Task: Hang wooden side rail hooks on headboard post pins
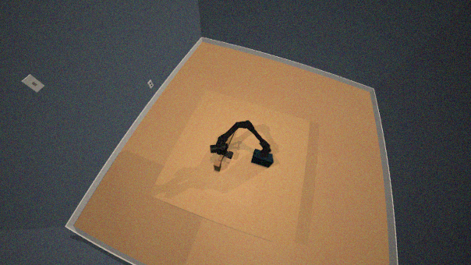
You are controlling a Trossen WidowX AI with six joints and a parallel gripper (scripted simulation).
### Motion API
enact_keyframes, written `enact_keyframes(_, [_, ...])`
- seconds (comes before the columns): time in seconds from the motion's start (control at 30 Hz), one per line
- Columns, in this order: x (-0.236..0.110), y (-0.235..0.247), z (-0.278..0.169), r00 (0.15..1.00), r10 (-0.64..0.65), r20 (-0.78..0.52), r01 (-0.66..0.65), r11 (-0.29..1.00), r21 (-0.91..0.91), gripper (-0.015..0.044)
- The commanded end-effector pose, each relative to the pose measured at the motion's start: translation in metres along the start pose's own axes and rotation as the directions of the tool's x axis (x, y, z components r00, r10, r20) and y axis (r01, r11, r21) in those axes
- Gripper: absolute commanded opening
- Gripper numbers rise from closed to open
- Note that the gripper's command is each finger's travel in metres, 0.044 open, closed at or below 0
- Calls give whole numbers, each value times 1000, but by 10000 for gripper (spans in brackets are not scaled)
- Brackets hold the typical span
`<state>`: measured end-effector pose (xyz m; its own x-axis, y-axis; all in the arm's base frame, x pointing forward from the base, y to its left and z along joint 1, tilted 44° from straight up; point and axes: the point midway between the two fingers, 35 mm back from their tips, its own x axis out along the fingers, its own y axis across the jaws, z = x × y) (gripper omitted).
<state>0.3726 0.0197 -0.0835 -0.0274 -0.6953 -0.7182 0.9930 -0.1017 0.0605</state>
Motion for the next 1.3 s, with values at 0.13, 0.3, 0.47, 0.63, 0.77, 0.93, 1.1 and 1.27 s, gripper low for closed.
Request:
enact_keyframes(0.13, [-4, -1, -4, 1000, 7, -4, -7, 1000, -3, 0])
enact_keyframes(0.3, [-3, -1, -5, 1000, 7, -4, -7, 1000, -3, 0])
enact_keyframes(0.47, [-3, 0, -5, 1000, 7, -4, -7, 1000, -3, 0])
enact_keyframes(0.63, [-3, 0, -6, 1000, 7, -4, -7, 1000, -3, 0])
enact_keyframes(0.77, [-3, 0, -6, 1000, 7, -4, -7, 1000, -3, 0])
enact_keyframes(0.93, [-4, 0, -7, 1000, 7, -5, -7, 1000, -3, 0])
enact_keyframes(1.1, [-4, -1, -7, 1000, 7, -5, -7, 1000, -3, 0])
enact_keyframes(1.27, [-4, -1, -8, 1000, 7, -5, -7, 1000, -3, 0])
